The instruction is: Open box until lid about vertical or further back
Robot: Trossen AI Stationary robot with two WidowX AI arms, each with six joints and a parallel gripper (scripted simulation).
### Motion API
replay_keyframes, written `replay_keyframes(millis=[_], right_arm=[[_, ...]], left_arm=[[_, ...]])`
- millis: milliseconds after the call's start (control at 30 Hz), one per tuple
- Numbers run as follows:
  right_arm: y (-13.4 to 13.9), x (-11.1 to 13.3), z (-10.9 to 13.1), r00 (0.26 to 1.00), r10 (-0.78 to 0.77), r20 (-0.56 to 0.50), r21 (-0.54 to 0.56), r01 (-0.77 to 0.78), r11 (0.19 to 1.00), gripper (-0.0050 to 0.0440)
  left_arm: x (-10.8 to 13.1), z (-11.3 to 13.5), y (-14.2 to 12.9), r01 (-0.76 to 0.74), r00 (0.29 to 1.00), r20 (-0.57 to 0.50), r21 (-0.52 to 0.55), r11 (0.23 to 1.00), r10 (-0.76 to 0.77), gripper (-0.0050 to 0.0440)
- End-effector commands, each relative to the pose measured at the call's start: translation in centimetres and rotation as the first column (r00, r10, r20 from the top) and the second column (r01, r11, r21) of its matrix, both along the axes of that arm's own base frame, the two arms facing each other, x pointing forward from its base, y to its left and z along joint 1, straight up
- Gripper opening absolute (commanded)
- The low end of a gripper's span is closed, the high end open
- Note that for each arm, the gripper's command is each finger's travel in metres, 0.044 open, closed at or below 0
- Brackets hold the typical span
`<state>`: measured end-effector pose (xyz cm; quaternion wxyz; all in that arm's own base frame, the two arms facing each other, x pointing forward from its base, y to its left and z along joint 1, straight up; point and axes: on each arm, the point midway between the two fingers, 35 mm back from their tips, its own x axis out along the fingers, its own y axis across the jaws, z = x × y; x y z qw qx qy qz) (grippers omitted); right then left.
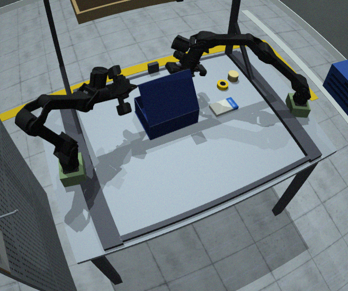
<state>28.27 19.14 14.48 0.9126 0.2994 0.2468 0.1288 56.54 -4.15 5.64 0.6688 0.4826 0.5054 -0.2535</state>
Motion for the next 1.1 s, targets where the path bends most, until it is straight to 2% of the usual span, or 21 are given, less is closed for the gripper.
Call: replay_keyframes(millis=[0, 1067], right_arm=[[0.1, 0.3, 1.9, 0.999, 0.005, 0.036, 0.027, -0.006, 1.0, 0.0006], [-1.8, 0.3, 3.4, 0.999, 0.005, 0.038, 0.024, -0.006, 1.0, 0.0006]], left_arm=[[0.1, 1.1, 0.0, 0.001, 1.0, 0.019, -0.003, 1.0, -0.001, 0.0025], [0.1, 1.1, 0.0, 0.001, 1.0, 0.019, -0.003, 1.0, -0.001, 0.0026]])
